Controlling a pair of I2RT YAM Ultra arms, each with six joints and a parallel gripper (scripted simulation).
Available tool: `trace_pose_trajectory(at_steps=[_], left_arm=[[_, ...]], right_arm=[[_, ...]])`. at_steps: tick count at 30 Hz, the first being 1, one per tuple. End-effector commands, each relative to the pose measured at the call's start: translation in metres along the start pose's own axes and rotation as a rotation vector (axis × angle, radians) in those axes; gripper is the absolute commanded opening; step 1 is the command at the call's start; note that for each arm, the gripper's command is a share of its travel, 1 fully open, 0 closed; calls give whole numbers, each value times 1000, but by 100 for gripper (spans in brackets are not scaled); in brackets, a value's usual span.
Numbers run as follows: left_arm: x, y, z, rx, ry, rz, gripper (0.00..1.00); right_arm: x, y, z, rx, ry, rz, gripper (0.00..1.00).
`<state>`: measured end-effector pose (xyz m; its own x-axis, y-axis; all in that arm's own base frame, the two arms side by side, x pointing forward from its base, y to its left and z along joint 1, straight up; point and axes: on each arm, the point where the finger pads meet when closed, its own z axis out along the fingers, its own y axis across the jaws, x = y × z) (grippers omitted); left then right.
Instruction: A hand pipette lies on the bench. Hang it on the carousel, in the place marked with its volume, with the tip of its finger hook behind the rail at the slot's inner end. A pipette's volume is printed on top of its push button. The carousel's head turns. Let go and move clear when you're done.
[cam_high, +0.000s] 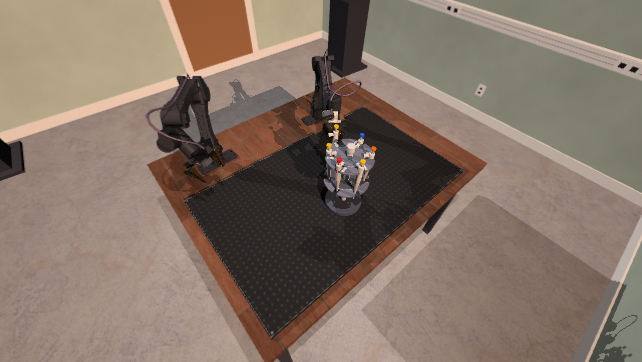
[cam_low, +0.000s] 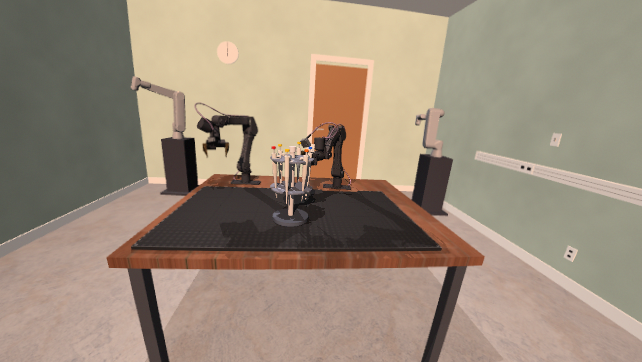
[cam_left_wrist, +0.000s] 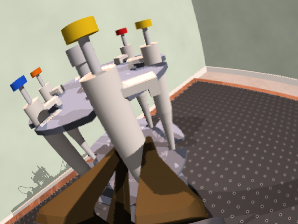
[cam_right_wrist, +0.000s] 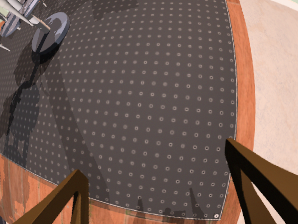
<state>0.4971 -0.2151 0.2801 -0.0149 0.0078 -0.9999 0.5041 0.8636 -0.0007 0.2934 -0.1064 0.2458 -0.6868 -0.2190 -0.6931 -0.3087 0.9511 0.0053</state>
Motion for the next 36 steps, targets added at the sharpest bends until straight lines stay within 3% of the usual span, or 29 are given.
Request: trace_pose_trajectory(at_steps=[1,36], left_arm=[[-30,3,0,1,-64,4,12],[-32,6,-1,-1,-53,2,12]], right_arm=[[-7,-4,-3,6,-26,-14,100],[-7,-4,-3,6,-26,-14,100]])
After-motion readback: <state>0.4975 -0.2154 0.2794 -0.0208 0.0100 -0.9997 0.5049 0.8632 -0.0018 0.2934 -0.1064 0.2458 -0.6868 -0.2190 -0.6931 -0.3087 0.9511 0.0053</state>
